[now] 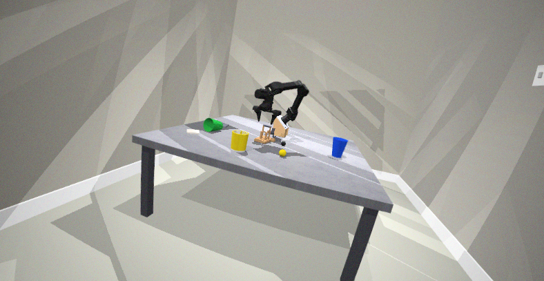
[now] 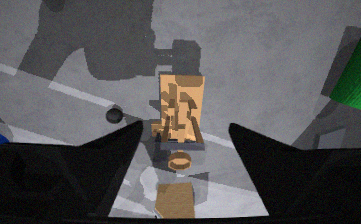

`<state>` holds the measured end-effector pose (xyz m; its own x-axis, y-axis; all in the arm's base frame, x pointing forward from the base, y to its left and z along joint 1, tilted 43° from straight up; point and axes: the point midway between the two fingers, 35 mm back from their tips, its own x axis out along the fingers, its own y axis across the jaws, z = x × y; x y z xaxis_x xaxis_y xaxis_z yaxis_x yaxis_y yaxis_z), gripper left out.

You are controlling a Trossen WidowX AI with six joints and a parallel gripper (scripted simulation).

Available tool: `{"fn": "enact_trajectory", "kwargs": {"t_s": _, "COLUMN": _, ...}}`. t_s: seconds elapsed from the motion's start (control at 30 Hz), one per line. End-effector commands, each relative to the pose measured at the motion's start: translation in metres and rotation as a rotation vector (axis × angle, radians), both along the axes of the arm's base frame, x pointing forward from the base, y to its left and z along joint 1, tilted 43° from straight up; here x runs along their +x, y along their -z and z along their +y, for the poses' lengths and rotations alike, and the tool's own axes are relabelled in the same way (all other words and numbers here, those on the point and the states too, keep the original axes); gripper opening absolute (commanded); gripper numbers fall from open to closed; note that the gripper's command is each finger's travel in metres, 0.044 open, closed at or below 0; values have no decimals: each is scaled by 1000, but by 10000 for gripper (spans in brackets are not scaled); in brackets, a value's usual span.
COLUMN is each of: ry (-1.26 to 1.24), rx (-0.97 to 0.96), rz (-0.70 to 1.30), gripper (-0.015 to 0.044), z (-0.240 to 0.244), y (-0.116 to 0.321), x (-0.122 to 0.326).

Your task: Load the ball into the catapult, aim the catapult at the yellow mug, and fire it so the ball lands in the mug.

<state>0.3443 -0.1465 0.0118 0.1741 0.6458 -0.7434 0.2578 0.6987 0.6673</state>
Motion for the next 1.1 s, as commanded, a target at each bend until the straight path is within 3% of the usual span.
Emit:
{"fn": "enact_trajectory", "kwargs": {"t_s": 0.0, "ry": -7, "rx": 2, "rz": 3, "gripper": 440, "z": 7, "y": 6, "x": -1}}
{"fn": "enact_trajectory", "kwargs": {"t_s": 0.13, "ry": -7, "rx": 4, "rz": 3, "gripper": 440, "z": 31, "y": 33, "x": 4}}
{"fn": "enact_trajectory", "kwargs": {"t_s": 1.07, "ry": -7, "rx": 5, "rz": 2, "gripper": 440, "z": 56, "y": 61, "x": 12}}
